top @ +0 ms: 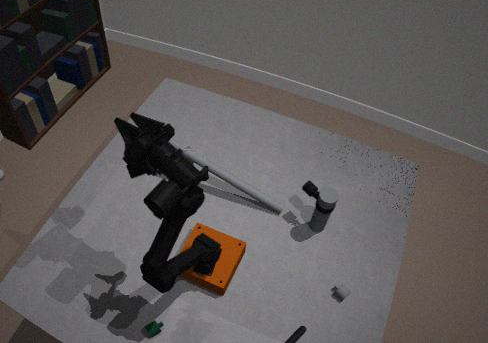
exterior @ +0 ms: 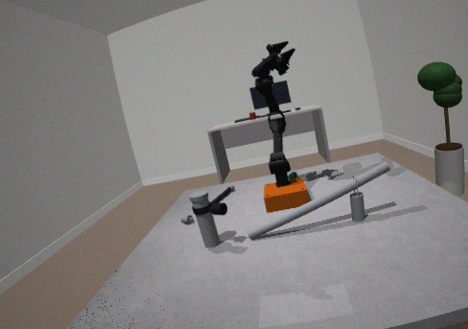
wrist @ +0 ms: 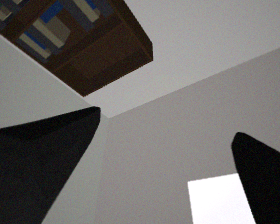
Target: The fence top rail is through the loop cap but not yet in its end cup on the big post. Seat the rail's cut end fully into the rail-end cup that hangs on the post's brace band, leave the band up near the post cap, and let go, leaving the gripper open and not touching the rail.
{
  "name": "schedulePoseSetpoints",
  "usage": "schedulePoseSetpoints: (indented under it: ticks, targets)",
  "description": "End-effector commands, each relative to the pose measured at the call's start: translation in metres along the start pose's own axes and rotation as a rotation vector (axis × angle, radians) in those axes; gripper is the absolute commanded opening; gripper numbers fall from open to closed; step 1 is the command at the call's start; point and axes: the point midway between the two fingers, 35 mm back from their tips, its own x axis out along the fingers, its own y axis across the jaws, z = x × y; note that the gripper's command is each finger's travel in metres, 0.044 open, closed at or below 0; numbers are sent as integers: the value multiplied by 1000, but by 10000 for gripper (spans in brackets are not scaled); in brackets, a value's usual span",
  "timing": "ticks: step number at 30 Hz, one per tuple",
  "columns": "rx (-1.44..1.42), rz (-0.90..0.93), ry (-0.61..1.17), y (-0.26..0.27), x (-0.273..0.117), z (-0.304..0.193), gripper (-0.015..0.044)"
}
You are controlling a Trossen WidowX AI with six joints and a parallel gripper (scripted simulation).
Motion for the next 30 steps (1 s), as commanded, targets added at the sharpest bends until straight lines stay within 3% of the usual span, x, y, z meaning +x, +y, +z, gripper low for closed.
schedulePoseSetpoints:
  ticks: [1, 7, 17, 24, 30]
  targets:
    - [7, 0, 3, 1, 0, -1, 426]
    - [333, 3, 164, 37, -3, -50, 440]
    - [885, 69, 570, 160, -32, -137, 440]
    - [1268, 142, 923, 264, -74, -166, 440]
    - [1550, 233, 1291, 354, -125, -160, 440]
